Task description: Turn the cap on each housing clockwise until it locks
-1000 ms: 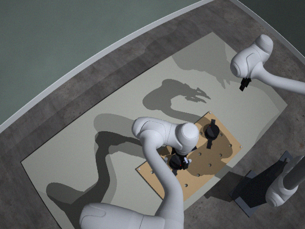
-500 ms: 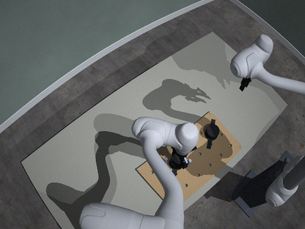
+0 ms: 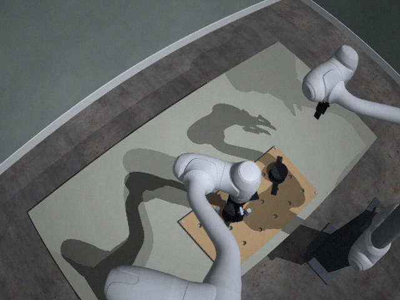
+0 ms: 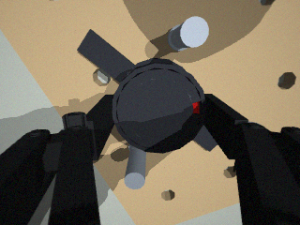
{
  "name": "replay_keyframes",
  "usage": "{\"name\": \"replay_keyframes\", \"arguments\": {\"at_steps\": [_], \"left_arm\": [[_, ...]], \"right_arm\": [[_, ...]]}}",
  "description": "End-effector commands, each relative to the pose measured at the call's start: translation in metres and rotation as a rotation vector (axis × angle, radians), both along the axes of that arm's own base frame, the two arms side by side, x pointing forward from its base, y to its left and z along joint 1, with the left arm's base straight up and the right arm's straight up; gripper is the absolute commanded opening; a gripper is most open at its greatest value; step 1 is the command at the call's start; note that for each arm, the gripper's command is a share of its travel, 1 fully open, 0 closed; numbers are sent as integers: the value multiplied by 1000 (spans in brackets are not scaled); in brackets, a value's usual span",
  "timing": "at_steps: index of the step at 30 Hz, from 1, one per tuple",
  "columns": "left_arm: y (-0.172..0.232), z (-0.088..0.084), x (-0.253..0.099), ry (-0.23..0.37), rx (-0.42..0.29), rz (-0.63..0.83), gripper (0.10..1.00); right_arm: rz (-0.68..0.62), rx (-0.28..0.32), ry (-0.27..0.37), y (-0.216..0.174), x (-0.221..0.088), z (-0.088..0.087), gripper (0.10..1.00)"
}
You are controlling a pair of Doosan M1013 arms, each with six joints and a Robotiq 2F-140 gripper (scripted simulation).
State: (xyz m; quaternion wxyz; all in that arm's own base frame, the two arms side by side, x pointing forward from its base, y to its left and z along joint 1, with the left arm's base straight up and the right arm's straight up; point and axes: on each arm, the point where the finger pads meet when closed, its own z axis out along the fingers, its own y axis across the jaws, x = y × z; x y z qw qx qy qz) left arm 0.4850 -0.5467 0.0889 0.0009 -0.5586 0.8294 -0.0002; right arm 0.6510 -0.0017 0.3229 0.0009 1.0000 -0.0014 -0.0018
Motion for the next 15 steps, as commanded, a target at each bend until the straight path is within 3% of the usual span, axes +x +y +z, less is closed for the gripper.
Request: {"name": "replay_keyframes", "arguments": {"at_steps": [1,15], "left_arm": [[0,1,0,1,-2,-34,99],[0,1,0,1,-2,-274,99]], "right_arm": [[0,0,-1,0,0,1,328],[0,0,-1,0,0,1,328]]}}
